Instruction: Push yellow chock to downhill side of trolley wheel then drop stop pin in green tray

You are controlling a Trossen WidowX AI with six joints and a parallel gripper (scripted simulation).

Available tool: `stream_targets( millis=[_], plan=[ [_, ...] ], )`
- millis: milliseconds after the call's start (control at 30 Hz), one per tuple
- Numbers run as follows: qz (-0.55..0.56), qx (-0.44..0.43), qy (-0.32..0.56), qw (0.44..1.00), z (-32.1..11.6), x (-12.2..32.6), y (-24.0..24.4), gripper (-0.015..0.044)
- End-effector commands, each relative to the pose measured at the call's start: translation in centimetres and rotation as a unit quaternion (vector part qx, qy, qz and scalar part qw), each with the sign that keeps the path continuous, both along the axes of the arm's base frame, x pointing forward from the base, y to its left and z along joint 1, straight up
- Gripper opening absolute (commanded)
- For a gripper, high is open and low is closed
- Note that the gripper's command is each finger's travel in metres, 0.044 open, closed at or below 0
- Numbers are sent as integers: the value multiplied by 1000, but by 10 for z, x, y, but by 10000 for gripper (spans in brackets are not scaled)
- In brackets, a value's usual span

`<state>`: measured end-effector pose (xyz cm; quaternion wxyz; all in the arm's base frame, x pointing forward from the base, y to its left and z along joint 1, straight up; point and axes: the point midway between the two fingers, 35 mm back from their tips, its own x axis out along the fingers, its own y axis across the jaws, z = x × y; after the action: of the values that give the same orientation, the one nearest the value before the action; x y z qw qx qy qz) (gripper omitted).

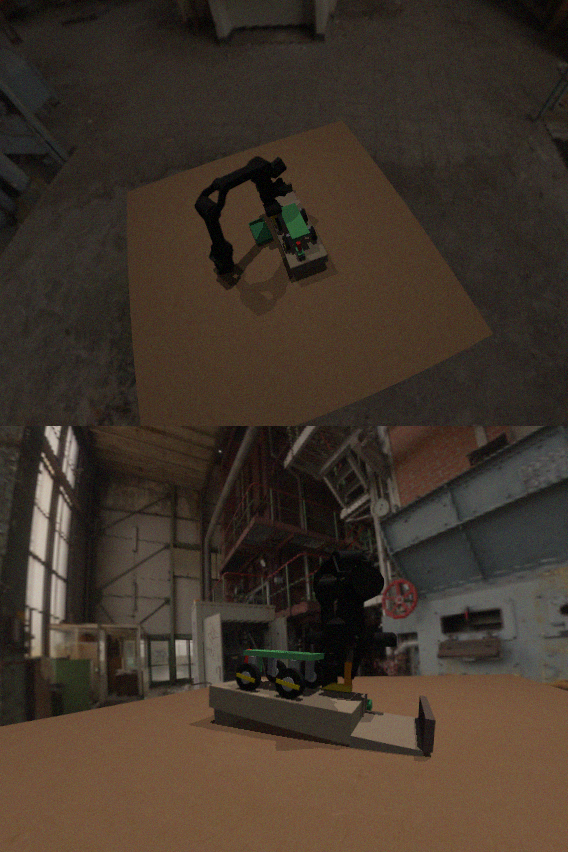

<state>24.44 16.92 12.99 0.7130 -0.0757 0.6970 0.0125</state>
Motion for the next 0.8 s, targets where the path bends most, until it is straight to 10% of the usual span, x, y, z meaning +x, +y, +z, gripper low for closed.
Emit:
stream_targets(
  millis=[0, 667, 767],
  plan=[
    [0, -1, -2, 1000, 1, 1, -5, 0],
    [0, 0, -1, 1000, 1, 1, -10, 0],
    [0, 0, -1, 1000, 1, 1, -10, 79]
  ],
)
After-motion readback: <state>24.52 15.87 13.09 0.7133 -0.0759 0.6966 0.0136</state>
